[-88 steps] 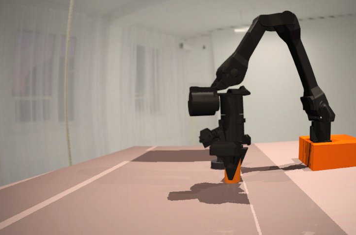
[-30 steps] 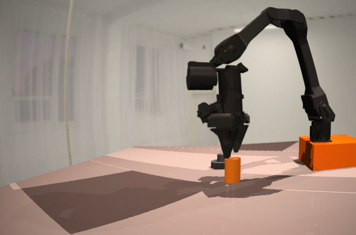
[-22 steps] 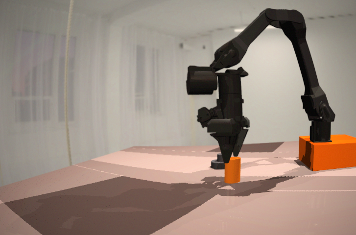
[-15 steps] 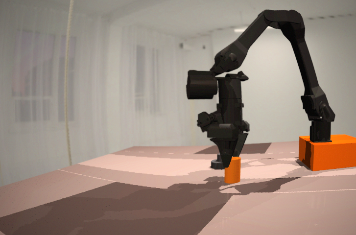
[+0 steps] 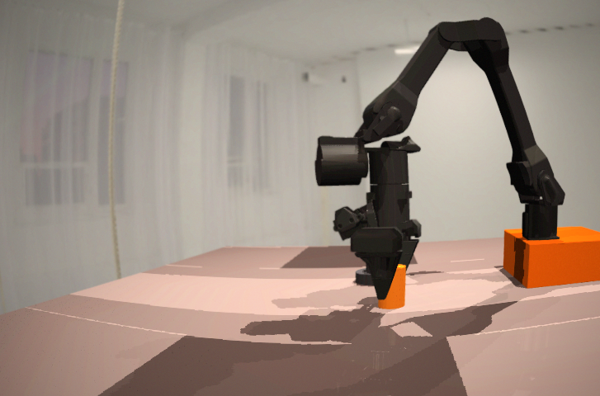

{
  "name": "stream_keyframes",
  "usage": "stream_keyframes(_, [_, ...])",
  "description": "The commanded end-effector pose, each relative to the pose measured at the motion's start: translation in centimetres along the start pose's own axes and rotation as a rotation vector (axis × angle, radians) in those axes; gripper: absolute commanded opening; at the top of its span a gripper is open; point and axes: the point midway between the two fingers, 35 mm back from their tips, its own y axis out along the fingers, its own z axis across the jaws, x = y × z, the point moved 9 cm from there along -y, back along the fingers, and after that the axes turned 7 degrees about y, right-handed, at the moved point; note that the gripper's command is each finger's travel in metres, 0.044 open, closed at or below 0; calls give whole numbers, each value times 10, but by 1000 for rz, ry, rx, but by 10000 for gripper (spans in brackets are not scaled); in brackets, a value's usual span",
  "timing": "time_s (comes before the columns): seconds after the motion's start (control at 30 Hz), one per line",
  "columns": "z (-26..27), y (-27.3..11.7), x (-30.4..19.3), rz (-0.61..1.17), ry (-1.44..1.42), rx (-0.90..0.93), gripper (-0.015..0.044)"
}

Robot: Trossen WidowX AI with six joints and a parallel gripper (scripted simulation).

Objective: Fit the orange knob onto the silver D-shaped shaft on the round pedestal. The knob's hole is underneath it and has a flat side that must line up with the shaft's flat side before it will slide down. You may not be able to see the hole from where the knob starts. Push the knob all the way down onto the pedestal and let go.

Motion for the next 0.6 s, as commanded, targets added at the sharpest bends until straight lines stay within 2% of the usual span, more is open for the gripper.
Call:
stream_keyframes(0.0, [-1,8,-1,4,4,-8,440])
stream_keyframes(0.17, [-2,14,-2,4,4,-9,440])
stream_keyframes(0.5, [-2,14,-2,4,4,-9,177])
stream_keyframes(0.57, [-2,14,-2,4,4,-9,164])
